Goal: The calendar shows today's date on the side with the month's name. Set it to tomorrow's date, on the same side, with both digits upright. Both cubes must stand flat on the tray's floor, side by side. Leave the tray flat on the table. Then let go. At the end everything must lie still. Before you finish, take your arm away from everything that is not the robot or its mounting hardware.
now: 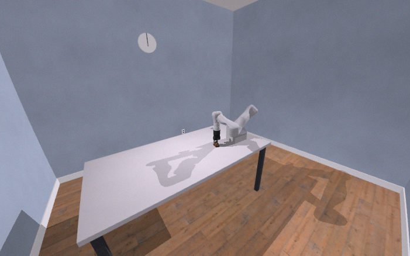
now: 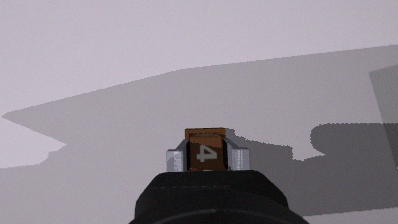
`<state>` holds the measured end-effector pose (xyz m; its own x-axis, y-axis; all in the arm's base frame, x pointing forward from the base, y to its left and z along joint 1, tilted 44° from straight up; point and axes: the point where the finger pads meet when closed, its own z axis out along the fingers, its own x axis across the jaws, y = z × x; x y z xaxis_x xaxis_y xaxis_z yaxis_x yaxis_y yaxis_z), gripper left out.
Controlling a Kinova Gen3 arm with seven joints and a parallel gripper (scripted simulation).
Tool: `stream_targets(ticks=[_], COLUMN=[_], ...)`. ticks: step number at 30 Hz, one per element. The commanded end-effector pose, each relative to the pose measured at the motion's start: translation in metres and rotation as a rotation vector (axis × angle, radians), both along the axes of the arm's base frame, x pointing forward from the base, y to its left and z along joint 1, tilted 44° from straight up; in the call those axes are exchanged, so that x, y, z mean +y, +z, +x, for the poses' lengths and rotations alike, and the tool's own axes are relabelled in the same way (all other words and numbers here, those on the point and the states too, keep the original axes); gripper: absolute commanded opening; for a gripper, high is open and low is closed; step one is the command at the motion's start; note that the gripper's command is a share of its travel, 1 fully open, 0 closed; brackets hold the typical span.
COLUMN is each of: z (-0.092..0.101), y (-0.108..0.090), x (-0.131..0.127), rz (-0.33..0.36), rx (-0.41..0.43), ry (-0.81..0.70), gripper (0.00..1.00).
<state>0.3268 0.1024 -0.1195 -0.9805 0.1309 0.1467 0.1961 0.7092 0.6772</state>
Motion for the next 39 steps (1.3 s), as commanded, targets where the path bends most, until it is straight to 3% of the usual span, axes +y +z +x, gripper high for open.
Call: stream_targets(ticks=[1, 33, 39], z=[0.000, 0.000, 0.001], y=[0.000, 0.001, 0.012], x=[0.000, -0.001, -0.011], rz=[0.000, 0.000, 0.000], rx=[-0.001, -0.001, -0.001], ry=[-0.001, -0.001, -0.001], gripper=[0.57, 0.57, 0.57])
